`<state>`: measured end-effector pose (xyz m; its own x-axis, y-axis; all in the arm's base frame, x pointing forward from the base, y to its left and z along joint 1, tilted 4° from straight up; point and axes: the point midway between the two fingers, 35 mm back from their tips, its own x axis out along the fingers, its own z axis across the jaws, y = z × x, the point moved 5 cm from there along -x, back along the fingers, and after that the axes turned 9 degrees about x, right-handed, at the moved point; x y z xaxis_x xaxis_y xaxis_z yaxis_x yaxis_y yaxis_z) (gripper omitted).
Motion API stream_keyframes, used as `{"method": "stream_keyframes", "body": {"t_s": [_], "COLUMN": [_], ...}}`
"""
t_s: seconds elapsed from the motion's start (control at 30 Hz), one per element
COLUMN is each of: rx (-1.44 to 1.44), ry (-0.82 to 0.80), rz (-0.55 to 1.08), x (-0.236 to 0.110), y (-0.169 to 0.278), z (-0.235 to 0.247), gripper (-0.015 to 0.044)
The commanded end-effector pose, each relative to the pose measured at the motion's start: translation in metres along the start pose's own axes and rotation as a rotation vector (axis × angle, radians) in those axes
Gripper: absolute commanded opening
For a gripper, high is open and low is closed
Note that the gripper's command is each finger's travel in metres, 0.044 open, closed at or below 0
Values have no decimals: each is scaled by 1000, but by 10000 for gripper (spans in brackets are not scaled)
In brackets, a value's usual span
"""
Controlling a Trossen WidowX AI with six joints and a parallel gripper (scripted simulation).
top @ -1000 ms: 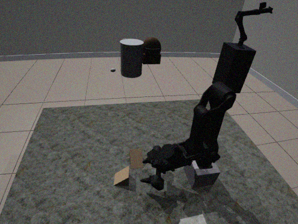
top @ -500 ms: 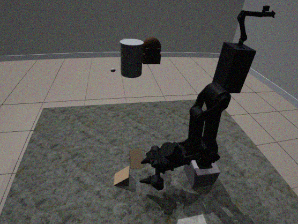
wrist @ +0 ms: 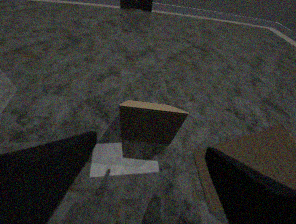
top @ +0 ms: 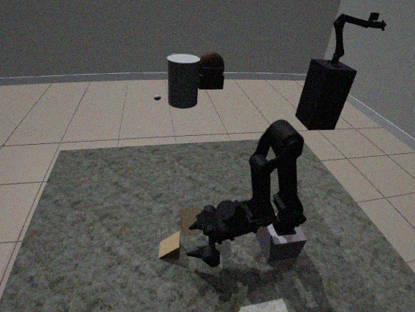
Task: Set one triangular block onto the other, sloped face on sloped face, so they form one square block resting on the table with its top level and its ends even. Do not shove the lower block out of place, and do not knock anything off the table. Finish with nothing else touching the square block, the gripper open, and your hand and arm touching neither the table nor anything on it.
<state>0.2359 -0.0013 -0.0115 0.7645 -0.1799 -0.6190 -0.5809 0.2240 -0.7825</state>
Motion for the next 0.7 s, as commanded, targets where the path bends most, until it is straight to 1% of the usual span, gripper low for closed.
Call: {"method": "stream_keyframes", "body": {"t_s": [0.0, 0.67], "rx": [-2, 9], "ry": [-6, -10], "rz": [-16, -62], "x": [8, 40], "y": [-3, -1], "z": [2, 5], "gripper": [440, 440]}}
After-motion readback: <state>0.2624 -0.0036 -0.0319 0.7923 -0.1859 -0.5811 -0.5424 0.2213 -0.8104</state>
